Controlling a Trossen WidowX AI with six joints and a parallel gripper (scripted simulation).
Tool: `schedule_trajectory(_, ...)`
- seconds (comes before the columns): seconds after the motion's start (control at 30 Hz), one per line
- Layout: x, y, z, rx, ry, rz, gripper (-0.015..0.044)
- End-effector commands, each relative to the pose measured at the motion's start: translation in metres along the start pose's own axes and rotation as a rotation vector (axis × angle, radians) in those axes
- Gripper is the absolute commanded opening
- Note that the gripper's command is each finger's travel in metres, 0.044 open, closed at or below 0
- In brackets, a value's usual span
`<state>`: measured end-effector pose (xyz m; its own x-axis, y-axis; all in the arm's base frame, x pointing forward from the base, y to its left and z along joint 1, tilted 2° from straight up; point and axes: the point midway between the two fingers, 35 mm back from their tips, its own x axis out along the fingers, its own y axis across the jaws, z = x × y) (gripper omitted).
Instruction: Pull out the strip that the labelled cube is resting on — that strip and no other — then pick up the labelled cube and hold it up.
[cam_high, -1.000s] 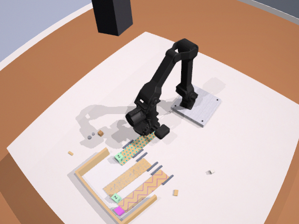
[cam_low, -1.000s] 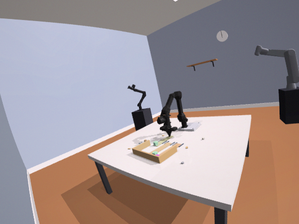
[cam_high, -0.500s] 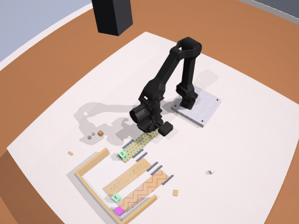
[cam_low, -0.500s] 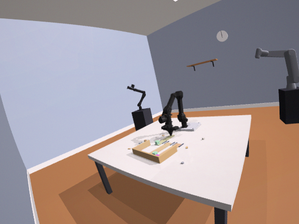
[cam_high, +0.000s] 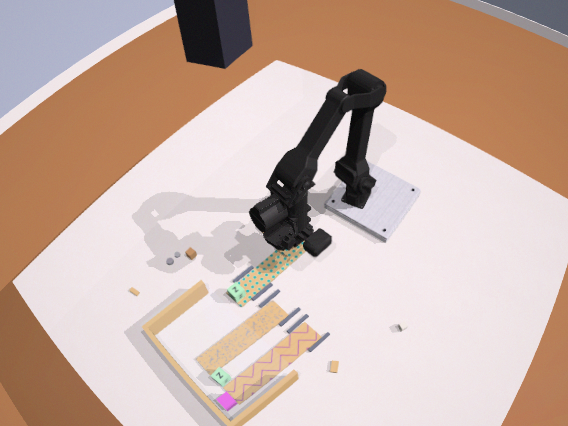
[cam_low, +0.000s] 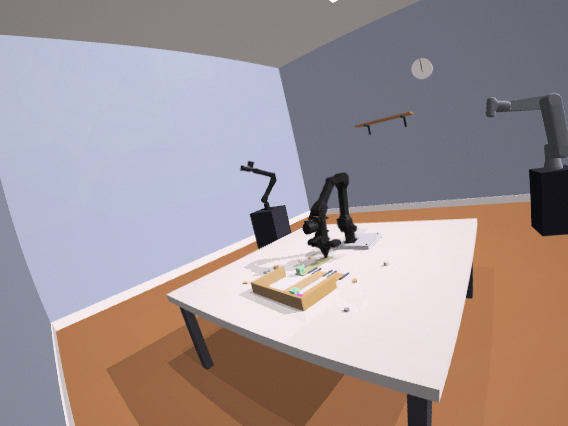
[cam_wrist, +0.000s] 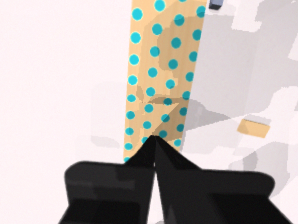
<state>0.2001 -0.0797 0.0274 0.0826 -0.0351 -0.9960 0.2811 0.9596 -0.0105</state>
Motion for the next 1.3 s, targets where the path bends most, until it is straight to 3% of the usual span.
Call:
schedule_trajectory(0.0,0.004,0.001,-0.009,-0.006,0.028,0.007,0.0)
schedule_trajectory(0.6,0.004,0.001,-0.009,-0.006,0.028,0.007,0.0)
schedule_trajectory(0.77,-0.04,-0.001,0.002,-0.005,0.025,0.006,0.0)
schedule_trajectory(0.9,-0.042,-0.001,0.002,-0.006,0.027,0.007,0.0)
schedule_trajectory(1.27,-0.045,-0.001,0.048,0.021,0.023,0.006,0.0289)
